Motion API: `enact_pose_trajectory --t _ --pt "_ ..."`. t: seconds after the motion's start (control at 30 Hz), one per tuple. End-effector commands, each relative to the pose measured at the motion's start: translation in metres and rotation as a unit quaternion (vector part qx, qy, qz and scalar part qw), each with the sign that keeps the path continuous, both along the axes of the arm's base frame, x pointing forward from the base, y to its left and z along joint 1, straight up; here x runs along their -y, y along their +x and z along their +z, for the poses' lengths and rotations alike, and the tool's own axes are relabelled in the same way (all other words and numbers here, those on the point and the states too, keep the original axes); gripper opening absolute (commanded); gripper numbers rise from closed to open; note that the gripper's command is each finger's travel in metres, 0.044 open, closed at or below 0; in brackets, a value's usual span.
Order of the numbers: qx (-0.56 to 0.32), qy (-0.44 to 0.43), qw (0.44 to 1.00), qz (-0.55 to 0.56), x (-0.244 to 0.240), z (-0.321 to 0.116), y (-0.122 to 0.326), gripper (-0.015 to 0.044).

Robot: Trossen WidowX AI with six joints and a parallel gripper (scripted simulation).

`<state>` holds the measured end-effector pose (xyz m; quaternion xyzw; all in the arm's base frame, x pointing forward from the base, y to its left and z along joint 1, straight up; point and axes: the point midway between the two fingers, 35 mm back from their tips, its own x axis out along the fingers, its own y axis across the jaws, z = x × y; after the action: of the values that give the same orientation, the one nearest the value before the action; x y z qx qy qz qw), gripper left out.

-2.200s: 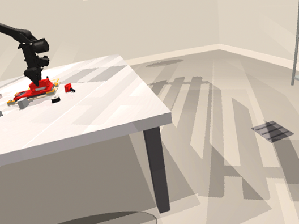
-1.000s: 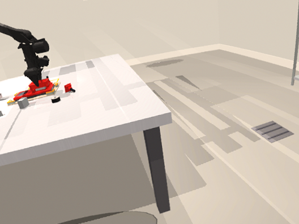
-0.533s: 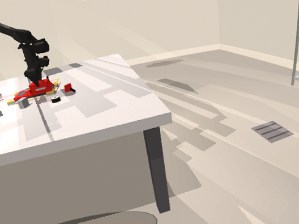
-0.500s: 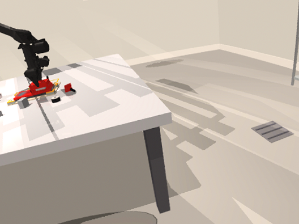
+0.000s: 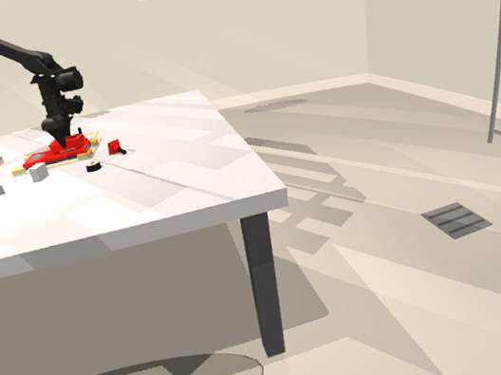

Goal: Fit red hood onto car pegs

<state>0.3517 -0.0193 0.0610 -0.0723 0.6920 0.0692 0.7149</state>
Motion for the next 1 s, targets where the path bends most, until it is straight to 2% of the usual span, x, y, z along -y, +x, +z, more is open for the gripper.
enact_pose_trajectory --t 0.0,0.5,0.97 --pt "0.0 -0.001 1.0 0.0 0.0001 -0.0018 0.0 0.0" --pt "0.0 0.0 1.0 0.0 -0.0001 -0.0039 0.0001 0.0" --pt "0.0 0.0 1.0 0.0 -0.0002 -0.0045 0.0 0.0368"
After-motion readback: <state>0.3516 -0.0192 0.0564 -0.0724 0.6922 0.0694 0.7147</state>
